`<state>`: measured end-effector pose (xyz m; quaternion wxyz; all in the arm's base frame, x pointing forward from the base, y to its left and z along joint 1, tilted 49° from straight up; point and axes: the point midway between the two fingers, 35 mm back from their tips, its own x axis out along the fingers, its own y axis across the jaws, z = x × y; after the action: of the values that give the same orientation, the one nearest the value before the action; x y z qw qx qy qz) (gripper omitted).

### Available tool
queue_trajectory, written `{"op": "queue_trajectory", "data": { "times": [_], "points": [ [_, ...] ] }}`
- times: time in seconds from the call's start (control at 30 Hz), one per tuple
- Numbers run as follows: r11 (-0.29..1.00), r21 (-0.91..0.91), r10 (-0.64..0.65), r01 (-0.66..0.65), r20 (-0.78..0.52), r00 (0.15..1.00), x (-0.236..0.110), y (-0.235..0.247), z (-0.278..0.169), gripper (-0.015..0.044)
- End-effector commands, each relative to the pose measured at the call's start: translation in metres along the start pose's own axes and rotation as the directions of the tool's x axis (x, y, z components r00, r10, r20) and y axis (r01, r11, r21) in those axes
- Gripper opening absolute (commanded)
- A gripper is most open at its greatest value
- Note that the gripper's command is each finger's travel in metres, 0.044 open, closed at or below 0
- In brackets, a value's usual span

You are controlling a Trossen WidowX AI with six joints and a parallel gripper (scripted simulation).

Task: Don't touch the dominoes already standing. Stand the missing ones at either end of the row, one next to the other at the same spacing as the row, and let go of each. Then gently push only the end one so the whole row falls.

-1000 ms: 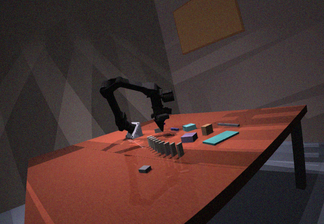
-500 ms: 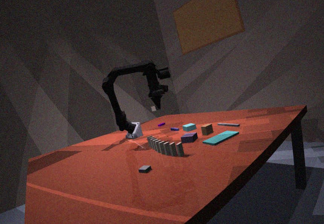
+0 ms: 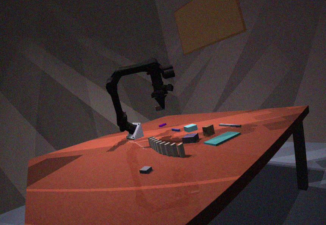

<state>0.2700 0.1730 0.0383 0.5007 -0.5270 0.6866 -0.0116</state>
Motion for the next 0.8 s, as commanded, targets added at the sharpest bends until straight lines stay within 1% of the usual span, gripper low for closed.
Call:
{"op": "queue_trajectory", "data": {
  "times": [0.0, 0.37, 0.77],
  "points": [
    [0.999, 0.012, 0.033, -0.033, 0.022, 0.999, 0.006, 0.002, 0.001, 0.0026],
    [0.987, 0.015, 0.153, -0.157, 0.143, 0.978, 0.024, 0.010, 0.008, 0.0026],
    [0.965, -0.004, 0.252, -0.263, 0.295, 0.922, 0.038, 0.016, 0.016, 0.0026]
  ]
}}
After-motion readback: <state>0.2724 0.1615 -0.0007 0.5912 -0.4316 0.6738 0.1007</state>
